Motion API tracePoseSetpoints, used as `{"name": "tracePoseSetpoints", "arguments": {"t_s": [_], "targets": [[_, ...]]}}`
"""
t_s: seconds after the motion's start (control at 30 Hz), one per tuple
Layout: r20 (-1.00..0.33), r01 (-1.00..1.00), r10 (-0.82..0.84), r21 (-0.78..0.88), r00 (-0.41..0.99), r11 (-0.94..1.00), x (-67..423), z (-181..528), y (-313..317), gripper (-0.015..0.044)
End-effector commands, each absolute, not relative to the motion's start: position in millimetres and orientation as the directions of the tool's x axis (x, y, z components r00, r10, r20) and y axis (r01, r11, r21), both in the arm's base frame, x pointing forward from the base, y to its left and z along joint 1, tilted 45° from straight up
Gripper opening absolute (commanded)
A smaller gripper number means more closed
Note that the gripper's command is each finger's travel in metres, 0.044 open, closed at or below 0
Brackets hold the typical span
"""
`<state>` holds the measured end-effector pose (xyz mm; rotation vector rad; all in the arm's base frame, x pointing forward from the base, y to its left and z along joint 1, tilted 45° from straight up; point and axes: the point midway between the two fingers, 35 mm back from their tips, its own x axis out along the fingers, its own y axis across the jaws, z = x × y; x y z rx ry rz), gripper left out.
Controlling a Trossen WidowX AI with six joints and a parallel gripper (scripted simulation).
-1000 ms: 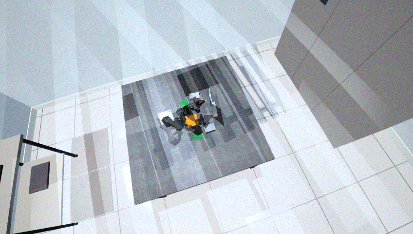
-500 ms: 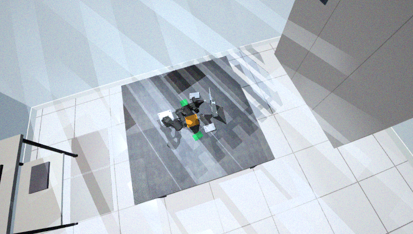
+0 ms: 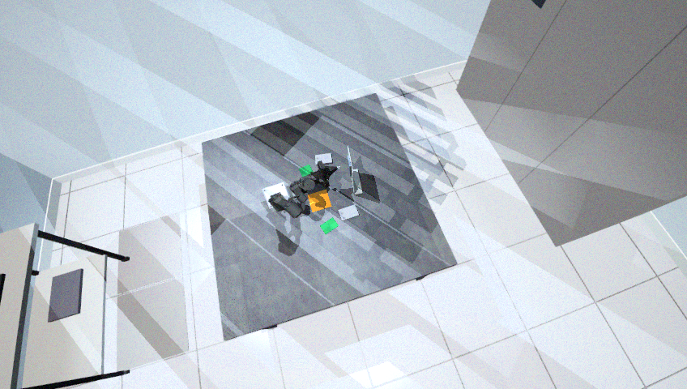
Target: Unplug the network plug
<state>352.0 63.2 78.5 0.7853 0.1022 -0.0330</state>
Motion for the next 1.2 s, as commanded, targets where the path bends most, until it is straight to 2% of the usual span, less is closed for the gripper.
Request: {"name": "tracePoseSetpoints", "arguments": {"t_s": [0.0, 0.97, 1.17], "targets": [[-0.105, 0.07, 0.006, 0.708, 0.994, 0.703, 348.7, 79.0, 64.0, 0.0], [-0.063, 0.038, 0.01, 0.712, 0.998, 0.701, 326.5, 120.1, 107.8, 0.0], [-0.131, 0.119, -0.034, 0.725, 0.991, 0.678, 325.9, 107.8, 100.2, 0.0]]}}
